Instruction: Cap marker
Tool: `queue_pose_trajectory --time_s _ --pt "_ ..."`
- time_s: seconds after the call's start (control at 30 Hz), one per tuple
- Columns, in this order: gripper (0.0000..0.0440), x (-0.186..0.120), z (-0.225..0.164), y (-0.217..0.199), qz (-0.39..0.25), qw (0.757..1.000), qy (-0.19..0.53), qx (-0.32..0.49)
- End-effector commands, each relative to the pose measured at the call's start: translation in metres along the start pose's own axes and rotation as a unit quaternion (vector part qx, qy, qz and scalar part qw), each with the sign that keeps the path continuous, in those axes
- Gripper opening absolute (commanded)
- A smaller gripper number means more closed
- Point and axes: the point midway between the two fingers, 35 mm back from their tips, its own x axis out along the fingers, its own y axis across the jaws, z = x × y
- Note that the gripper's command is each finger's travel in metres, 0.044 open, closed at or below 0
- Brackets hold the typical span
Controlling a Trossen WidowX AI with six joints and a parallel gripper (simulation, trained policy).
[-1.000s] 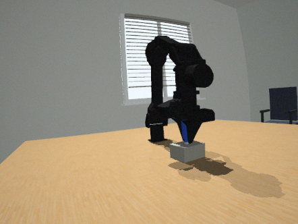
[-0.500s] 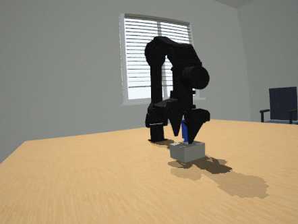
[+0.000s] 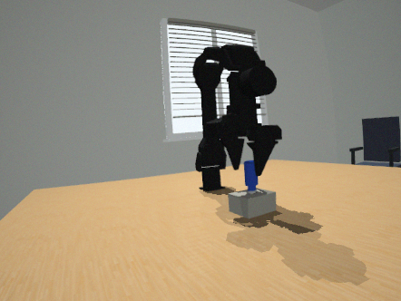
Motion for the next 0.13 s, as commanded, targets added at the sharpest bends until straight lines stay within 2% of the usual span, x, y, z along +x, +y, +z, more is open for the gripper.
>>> queue_pose_trajectory --time_s 0.0,0.1 --pt "0.0440 -0.0123 0.0022 -0.0006 0.013 1.000 -0.006 -0.002" --pt "0.0440 -0.0210 0.0037 -0.0008 0.023 1.000 -0.007 -0.001"
